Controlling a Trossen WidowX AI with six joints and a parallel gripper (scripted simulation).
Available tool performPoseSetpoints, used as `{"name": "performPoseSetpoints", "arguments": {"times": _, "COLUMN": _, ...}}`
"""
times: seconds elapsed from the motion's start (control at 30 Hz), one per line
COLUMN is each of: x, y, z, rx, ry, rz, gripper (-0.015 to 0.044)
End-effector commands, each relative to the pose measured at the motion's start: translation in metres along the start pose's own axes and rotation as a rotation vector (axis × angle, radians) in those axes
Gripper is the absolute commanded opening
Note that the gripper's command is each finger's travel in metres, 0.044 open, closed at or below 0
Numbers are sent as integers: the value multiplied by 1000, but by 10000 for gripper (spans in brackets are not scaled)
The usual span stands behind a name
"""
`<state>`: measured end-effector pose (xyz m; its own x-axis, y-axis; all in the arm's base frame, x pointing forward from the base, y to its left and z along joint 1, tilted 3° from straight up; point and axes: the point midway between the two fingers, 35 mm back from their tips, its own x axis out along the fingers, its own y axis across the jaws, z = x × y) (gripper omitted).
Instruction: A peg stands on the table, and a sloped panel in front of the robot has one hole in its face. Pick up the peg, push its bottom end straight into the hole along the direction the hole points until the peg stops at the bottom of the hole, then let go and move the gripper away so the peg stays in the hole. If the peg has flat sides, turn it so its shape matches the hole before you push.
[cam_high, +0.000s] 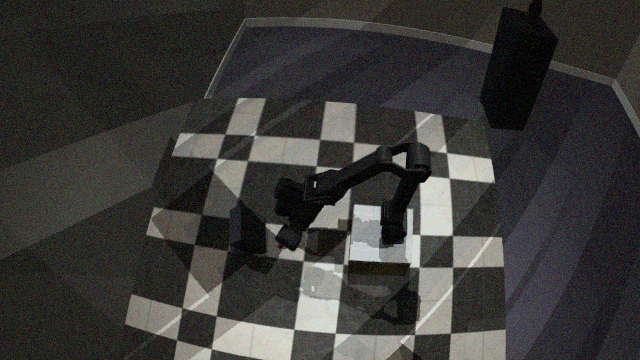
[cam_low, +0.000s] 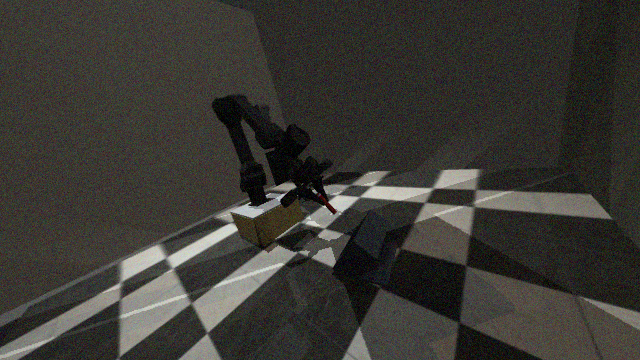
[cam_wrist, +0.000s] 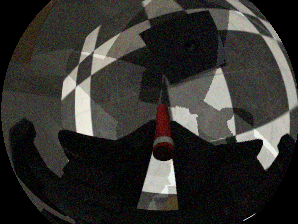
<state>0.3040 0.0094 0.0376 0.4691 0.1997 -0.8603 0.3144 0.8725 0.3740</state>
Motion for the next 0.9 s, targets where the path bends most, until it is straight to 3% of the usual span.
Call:
{"name": "performPoseSetpoints", "arguments": {"times": 0.0, "x": -2, "y": -3, "z": 4, "rx": -4, "ry": -29, "rz": 14, "gripper": 0}}
{"name": "performPoseSetpoints", "arguments": {"times": 0.87, "x": -10, "y": -28, "z": 21, "rx": -4, "ry": -191, "rz": 62, "gripper": 0}}
